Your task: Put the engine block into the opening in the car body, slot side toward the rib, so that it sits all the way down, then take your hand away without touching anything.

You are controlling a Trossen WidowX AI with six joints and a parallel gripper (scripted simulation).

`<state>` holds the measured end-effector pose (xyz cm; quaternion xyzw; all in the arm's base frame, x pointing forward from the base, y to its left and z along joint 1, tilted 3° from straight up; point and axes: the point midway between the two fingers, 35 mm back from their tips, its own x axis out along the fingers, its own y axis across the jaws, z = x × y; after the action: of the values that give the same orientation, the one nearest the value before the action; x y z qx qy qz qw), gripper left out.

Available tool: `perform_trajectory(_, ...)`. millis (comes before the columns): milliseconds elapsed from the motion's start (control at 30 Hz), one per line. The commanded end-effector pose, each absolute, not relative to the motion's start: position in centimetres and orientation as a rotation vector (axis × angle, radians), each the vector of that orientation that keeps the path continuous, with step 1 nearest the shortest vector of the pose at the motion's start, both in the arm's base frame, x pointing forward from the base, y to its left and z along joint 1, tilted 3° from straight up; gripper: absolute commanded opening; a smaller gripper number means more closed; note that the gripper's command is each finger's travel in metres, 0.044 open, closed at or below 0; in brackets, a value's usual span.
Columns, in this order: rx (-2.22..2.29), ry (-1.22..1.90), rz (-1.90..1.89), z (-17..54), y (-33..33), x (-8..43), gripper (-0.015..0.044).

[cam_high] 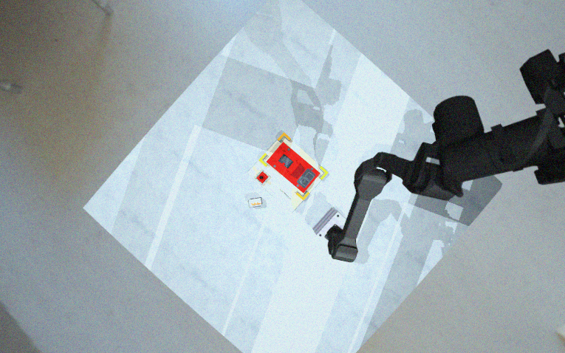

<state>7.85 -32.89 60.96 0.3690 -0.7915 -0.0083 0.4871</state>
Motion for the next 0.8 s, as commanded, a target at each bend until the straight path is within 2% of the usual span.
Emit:
perform_trajectory(0,0.837,-1.957,0.114,62.9,-29.9,5.2,0.044)
perform_trajectory(367,0.677,-1.977,0.457,66.7,-21.8,-0.5,0.044)
perform_trajectory(767,0.555,-1.9,0.765,67.6,-12.6,-3.5,0.044)
